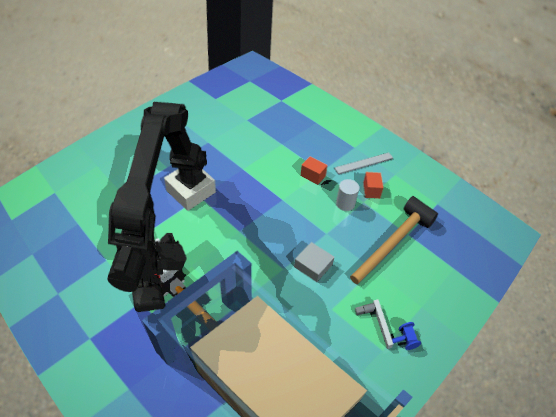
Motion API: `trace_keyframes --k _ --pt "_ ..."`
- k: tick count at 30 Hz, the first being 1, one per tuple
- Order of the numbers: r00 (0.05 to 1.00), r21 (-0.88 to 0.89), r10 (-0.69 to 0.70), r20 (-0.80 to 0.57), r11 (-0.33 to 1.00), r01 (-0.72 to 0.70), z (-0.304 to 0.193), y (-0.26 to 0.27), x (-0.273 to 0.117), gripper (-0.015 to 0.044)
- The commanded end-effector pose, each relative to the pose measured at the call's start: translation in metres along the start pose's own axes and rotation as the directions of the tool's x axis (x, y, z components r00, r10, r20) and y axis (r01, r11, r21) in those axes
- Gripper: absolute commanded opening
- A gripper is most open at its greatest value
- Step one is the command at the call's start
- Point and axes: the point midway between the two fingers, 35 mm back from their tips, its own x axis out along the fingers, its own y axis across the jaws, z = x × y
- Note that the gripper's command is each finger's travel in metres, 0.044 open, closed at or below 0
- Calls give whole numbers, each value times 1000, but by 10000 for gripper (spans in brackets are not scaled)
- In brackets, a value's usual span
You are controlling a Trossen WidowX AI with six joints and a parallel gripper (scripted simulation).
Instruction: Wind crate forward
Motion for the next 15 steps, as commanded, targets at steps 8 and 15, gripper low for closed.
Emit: trace_keyframes --k 8,15 --pt "999 -41 7 51 999 -5 37 0 0 0" --pt "999 -41 7 52 999 -5 42 1 0 0"
